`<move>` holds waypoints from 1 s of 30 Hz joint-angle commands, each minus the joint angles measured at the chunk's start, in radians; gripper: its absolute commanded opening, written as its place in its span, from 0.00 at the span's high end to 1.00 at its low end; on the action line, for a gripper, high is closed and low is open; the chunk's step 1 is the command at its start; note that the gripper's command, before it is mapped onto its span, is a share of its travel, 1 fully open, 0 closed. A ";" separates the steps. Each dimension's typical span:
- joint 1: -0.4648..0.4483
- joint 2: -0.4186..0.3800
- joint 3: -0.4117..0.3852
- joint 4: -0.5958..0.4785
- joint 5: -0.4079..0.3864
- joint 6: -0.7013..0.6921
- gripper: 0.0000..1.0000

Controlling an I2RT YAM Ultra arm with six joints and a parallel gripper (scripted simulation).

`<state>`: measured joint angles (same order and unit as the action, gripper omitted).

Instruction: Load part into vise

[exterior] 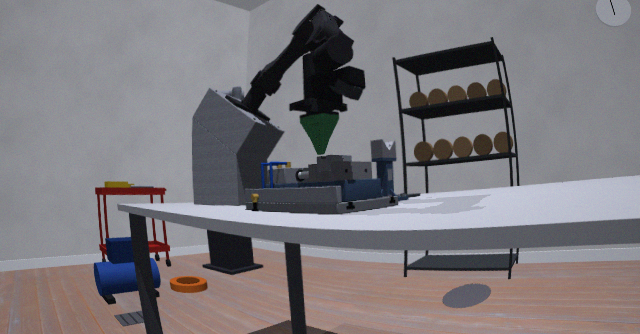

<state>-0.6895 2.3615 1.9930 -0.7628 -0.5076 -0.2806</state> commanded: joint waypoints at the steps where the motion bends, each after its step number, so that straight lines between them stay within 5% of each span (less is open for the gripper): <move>1: -0.019 -0.035 -0.030 0.017 -0.002 -0.003 1.00; 30: -0.019 -0.040 -0.029 0.013 -0.003 -0.005 1.00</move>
<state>-0.6895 2.3619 1.9709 -0.7532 -0.5072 -0.2806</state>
